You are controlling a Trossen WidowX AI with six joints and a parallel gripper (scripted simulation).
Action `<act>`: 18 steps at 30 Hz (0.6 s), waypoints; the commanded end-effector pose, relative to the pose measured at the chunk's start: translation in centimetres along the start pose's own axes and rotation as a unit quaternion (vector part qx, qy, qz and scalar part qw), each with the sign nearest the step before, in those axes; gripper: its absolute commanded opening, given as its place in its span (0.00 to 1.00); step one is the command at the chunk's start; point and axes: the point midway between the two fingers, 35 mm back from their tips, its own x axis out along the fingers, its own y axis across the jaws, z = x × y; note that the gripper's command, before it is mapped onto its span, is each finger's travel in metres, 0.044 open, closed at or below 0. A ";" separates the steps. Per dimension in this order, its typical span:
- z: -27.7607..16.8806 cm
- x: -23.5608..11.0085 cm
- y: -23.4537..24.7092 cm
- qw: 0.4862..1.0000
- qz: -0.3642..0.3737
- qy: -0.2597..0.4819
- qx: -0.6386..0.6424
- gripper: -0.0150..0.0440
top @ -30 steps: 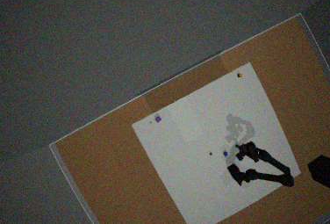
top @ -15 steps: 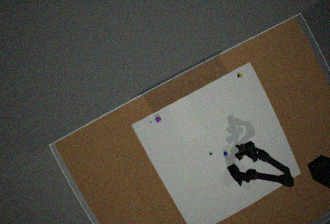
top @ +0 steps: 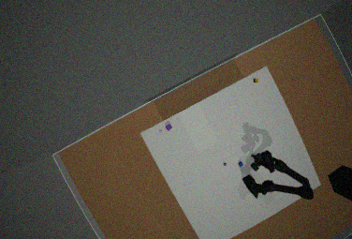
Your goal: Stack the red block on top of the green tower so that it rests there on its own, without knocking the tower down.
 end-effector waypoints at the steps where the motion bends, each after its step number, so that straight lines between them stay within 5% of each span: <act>1: 0.0 0.0 0.0 1.000 0.000 0.000 -0.003 0.25; 5: 0.0 -0.3 0.0 1.000 0.001 0.000 -0.003 0.25; 18: 0.0 0.0 0.0 1.000 0.000 0.000 -0.001 0.83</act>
